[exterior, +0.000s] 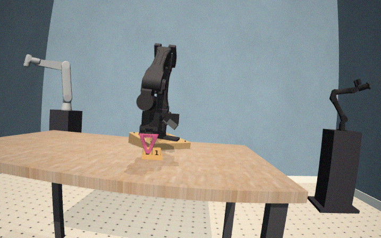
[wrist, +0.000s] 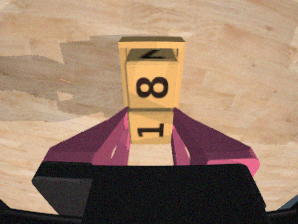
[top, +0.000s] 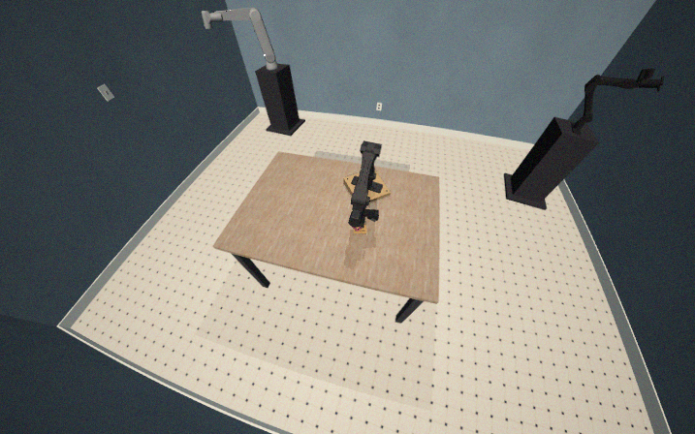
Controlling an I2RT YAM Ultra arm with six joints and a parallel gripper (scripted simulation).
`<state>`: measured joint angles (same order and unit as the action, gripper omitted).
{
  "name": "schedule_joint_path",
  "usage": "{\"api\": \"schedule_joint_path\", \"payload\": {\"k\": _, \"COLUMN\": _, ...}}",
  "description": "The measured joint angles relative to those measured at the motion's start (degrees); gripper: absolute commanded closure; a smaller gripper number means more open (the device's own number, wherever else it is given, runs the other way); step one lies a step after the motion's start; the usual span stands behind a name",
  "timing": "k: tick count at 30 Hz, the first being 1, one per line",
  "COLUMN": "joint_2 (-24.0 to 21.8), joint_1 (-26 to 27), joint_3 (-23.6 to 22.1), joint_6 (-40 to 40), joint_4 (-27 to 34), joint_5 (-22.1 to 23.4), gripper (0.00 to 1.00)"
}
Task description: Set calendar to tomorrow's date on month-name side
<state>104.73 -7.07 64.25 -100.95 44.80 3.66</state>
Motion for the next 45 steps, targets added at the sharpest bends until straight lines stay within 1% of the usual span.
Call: {"api": "schedule_joint_path", "payload": {"k": 45, "joint_2": 0.0, "joint_1": 0.0, "joint_3": 0.0, "joint_6": 0.0, "joint_4": 0.0, "joint_5": 0.0, "gripper": 0.74}}
